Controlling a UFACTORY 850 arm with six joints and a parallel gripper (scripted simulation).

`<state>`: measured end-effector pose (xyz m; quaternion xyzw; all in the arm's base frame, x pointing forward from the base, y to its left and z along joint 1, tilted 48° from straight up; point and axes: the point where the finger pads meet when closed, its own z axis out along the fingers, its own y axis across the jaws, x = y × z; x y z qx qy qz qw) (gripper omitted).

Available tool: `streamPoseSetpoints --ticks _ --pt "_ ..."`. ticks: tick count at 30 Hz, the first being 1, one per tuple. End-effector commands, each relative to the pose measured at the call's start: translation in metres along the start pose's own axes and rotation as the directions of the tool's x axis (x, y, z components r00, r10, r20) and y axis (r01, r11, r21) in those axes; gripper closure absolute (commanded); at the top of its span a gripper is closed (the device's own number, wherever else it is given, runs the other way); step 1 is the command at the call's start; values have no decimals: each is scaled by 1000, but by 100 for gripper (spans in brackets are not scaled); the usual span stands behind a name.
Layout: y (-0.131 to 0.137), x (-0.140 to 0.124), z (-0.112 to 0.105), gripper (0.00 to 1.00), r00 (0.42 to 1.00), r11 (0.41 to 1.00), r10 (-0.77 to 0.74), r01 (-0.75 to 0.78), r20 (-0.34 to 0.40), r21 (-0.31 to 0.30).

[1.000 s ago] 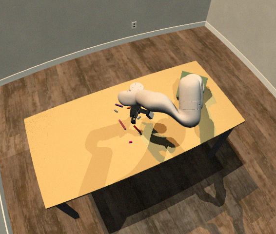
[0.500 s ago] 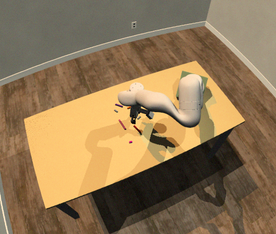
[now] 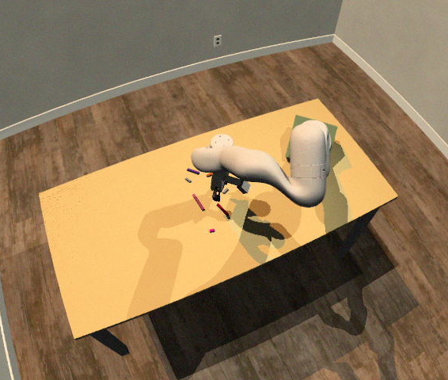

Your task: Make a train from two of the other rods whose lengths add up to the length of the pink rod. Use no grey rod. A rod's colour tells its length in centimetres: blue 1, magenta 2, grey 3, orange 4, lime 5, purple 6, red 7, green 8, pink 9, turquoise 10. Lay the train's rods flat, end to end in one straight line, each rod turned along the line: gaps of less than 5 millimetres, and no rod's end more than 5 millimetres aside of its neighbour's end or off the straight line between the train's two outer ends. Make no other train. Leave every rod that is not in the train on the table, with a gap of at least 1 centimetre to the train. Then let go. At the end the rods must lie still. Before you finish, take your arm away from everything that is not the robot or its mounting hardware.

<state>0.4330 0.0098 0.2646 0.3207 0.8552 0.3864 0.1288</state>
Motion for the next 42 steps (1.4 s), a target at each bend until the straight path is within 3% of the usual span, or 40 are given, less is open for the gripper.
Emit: streamPoseSetpoints --ticks 1,32,36,42 --pt "0 0 0 0 1000 1000 0 0 1 0" --pt "0 -1 0 0 1000 1000 -3 3 1 0" --pt "13 -14 0 0 984 984 -177 177 1 -1" --pt "22 -23 0 0 952 952 -305 305 1 -1"
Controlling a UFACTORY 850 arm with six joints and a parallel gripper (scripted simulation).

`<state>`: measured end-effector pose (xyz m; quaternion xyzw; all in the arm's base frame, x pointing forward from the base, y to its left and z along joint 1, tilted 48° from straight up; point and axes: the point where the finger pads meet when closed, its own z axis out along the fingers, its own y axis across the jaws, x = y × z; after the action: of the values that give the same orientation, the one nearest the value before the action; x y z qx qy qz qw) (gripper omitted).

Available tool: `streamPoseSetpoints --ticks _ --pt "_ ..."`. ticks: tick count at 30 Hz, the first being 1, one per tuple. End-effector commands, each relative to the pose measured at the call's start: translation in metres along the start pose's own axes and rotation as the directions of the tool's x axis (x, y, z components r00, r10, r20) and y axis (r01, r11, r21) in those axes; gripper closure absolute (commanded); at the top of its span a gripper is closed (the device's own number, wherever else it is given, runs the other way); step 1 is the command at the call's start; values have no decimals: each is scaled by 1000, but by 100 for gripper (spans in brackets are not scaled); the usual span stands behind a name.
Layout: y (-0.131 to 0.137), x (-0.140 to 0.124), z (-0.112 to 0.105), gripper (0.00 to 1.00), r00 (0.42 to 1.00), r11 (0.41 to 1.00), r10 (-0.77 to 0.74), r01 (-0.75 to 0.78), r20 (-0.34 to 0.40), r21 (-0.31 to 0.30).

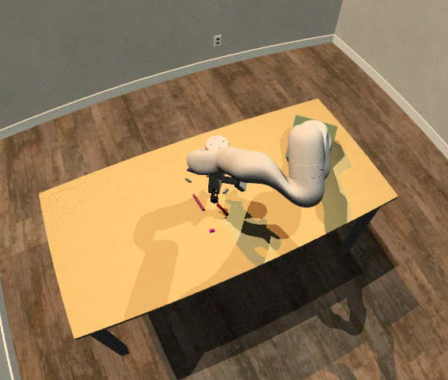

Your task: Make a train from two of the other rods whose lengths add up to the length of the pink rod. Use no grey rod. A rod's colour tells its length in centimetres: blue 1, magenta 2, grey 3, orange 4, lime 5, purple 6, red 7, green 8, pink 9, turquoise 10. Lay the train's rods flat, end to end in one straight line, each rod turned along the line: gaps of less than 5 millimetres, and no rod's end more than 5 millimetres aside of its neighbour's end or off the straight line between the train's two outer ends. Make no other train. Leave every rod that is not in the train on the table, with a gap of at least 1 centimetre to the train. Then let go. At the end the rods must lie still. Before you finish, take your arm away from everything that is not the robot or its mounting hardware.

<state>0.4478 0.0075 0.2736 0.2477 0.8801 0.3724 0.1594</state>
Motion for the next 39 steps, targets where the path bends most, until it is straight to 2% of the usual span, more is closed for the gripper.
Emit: streamPoseSetpoints --ticks 1,11,13,14,19,39 --pt "10 -14 0 0 986 986 -167 167 3 -5" --pt "25 -36 0 0 908 908 -420 420 5 -3" --pt "25 -36 0 0 908 908 -420 420 5 -3" --pt "30 -42 0 0 873 873 -488 489 5 -3" --pt "37 -50 0 0 817 817 -577 577 5 -2" --pt "37 -50 0 0 816 816 -578 578 5 -2"
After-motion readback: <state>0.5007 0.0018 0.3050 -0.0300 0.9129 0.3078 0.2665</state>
